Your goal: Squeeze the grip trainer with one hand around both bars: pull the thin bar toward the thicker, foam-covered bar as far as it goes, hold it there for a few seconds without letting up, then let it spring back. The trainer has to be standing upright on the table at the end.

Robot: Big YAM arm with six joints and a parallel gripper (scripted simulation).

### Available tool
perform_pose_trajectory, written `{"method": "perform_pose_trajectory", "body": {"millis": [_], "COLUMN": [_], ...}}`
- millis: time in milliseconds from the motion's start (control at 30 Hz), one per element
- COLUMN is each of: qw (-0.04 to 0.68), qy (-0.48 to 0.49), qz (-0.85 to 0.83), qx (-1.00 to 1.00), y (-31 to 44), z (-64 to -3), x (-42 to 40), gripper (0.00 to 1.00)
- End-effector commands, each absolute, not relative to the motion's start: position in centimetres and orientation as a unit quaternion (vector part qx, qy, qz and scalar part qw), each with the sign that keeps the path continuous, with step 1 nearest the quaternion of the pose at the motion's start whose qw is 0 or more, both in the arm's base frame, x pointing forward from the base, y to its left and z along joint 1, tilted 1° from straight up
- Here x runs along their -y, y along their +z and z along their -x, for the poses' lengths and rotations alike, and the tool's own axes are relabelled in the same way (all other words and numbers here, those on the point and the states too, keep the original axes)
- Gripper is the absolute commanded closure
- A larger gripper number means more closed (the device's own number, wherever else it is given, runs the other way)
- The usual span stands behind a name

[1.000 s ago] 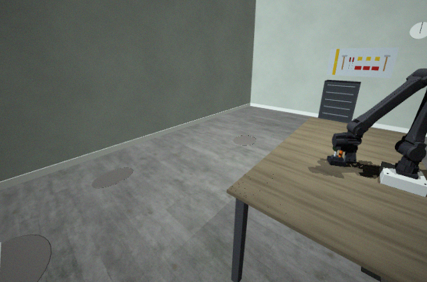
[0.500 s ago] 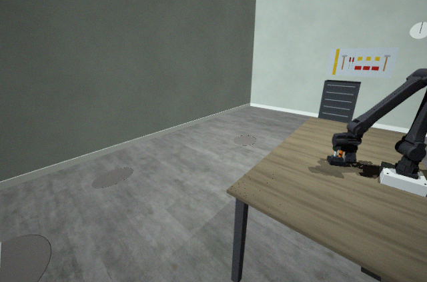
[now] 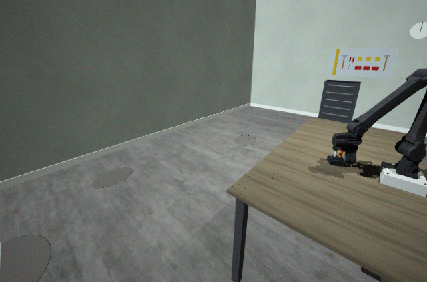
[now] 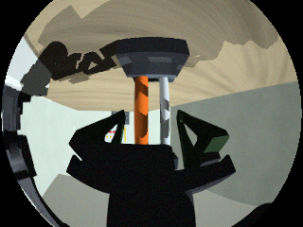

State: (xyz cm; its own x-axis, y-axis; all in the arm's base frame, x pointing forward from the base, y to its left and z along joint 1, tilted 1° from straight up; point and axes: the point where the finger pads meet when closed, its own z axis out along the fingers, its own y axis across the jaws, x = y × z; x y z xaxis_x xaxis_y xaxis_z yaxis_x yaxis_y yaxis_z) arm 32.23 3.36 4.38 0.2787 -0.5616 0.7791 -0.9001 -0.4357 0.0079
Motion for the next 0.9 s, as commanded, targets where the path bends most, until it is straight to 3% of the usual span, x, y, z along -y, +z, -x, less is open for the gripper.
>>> {"method": "perform_pose_trajectory", "body": {"millis": [0,867], "qw": [0.235,0.208], "qy": [0.361,0.372], "qz": [-0.767,-0.762], "qx": [0.475,0.487], "y": [4.5,8.7], "z": [-32.5,-32.1], "x": [-3.6,-7.9], "gripper": [0.24,0.24]}}
